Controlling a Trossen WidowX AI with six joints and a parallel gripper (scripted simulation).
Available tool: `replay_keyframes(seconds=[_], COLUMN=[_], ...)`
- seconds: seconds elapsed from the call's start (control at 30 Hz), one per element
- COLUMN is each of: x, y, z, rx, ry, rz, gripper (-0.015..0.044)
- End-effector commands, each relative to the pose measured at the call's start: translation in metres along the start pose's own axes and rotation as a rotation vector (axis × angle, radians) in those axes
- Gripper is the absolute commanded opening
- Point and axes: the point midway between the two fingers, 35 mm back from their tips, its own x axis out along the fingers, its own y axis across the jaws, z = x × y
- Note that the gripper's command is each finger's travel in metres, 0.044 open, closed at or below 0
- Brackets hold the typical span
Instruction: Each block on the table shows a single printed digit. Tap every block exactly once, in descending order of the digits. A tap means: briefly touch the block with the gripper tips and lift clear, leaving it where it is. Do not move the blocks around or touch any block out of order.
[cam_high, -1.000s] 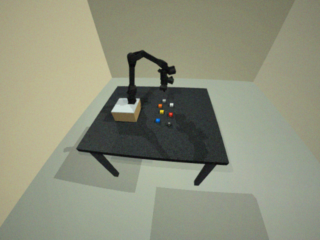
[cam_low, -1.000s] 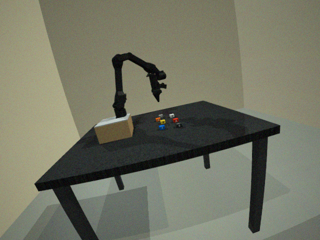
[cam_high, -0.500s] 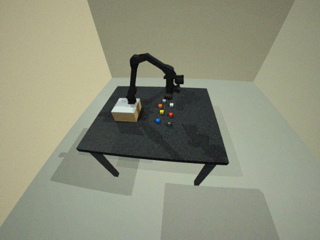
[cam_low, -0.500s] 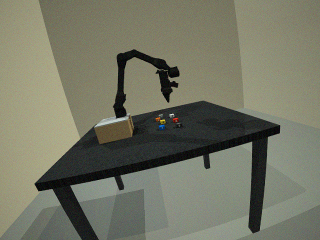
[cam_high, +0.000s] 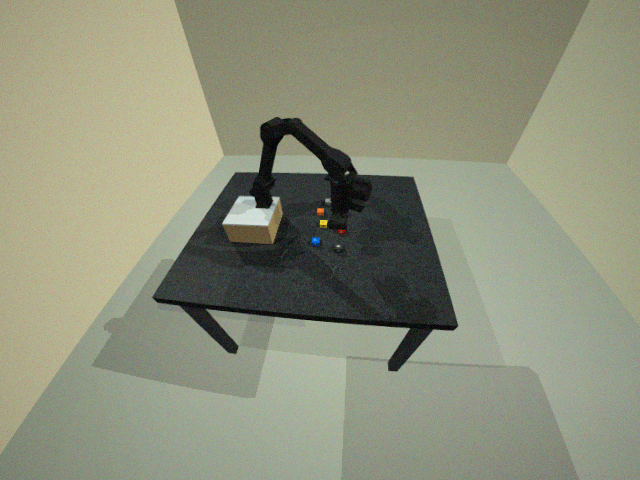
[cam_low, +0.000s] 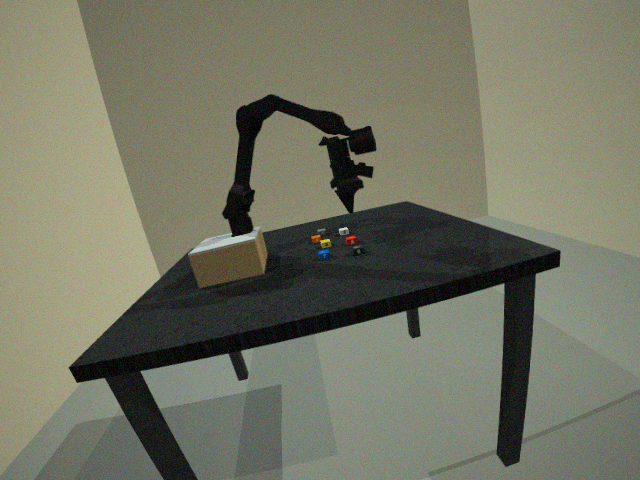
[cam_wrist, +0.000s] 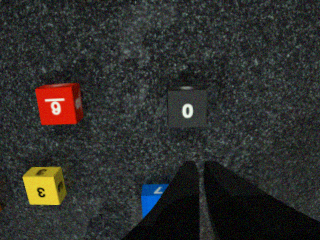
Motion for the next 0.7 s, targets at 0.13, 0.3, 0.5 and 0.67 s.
replay_keyframes(seconds=[0.13,0.3,0.5,0.67], x=[0.077,0.077,0.082,0.090], y=[0.003,0.003,0.003,0.003], z=[-0.004,-0.004,-0.004,-0.004], rx=[-0.019,-0.019,-0.019,-0.019], ry=[0.021,0.021,0.021,0.021], rz=[0.009,0.009,0.009,0.009], gripper=[0.0020,0.0020,0.0020,0.0020])
